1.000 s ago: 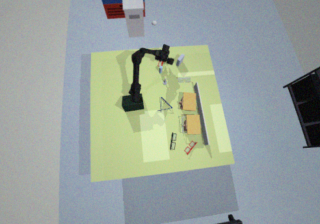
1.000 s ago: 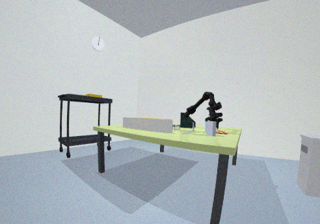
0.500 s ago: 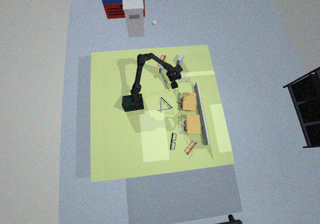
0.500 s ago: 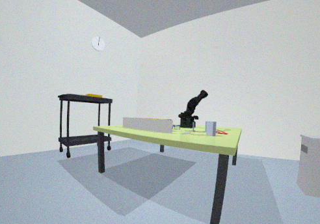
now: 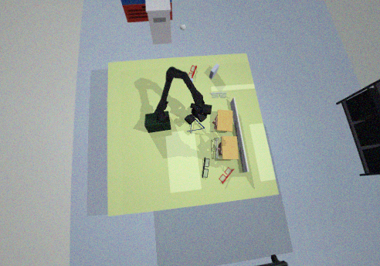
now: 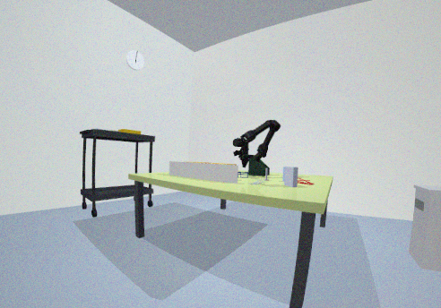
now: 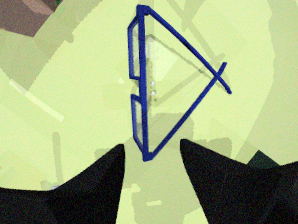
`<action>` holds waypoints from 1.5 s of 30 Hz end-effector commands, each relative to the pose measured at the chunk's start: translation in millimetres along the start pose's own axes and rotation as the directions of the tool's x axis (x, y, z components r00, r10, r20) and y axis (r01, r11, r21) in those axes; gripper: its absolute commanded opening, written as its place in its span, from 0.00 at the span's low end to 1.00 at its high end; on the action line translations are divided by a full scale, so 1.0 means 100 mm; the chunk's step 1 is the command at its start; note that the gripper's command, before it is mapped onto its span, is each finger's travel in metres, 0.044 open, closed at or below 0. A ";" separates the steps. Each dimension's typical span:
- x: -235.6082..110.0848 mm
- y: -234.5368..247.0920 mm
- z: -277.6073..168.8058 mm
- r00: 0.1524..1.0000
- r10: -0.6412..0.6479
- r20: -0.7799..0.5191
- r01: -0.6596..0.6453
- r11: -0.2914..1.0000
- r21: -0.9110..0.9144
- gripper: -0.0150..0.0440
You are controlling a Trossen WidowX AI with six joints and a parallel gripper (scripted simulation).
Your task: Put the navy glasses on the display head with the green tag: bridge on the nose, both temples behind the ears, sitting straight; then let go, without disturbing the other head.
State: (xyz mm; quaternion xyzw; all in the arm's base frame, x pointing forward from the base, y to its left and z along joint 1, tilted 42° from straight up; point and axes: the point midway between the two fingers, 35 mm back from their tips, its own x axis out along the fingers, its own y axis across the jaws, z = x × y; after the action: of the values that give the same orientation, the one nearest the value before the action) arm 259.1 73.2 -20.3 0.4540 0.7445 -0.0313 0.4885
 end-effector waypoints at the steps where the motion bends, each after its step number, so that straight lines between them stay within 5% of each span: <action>1: 0.00 0.00 0.00 1.000 0.005 -0.011 -0.005 1.000 0.026 0.59; 4: 0.00 0.00 0.00 1.000 0.005 -0.011 -0.005 1.000 0.026 0.46; 45: 0.51 0.06 0.01 1.000 0.006 -0.011 -0.006 1.000 0.026 0.46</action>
State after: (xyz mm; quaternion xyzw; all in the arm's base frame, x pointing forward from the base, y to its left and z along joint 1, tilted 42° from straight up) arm 260.9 105.2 -53.0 0.4621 0.7432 -0.0364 0.4825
